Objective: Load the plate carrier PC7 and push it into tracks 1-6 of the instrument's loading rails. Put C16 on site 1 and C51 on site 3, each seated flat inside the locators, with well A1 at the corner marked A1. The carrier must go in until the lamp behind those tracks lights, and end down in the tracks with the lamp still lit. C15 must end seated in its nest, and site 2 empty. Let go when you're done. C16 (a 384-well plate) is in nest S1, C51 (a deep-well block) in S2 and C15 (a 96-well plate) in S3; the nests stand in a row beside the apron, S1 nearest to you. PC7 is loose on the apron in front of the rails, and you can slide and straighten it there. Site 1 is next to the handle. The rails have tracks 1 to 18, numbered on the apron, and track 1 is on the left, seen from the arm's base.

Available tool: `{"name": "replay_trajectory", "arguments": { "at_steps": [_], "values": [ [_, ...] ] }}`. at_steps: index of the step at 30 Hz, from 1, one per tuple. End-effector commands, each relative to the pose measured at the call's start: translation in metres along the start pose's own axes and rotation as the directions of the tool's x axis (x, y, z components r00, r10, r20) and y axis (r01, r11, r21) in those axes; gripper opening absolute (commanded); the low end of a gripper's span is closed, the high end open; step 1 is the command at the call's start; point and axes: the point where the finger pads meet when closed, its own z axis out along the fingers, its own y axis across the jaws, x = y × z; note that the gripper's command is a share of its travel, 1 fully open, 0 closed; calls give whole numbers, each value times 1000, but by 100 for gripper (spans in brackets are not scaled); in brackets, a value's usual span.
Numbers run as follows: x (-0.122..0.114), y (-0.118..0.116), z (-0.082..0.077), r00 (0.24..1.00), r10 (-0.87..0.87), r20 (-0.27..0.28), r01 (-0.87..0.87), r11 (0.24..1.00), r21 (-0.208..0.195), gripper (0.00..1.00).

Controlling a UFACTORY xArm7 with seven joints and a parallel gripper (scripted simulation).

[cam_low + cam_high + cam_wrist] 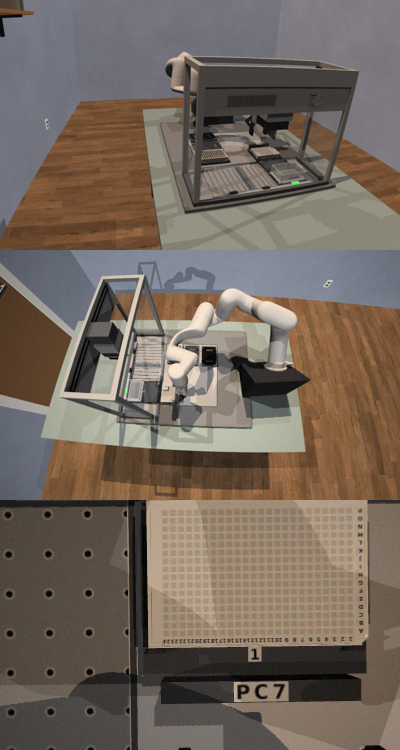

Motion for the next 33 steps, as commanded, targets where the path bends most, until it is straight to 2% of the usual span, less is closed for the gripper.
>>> {"name": "replay_trajectory", "arguments": {
  "at_steps": [1, 33],
  "values": [
    [1, -1, -10, 1000, 0, -4, 0, 1000, 3, 82],
    [1, -1, -57, 1000, 0, -4, 0, 1000, 4, 82]
  ]
}}
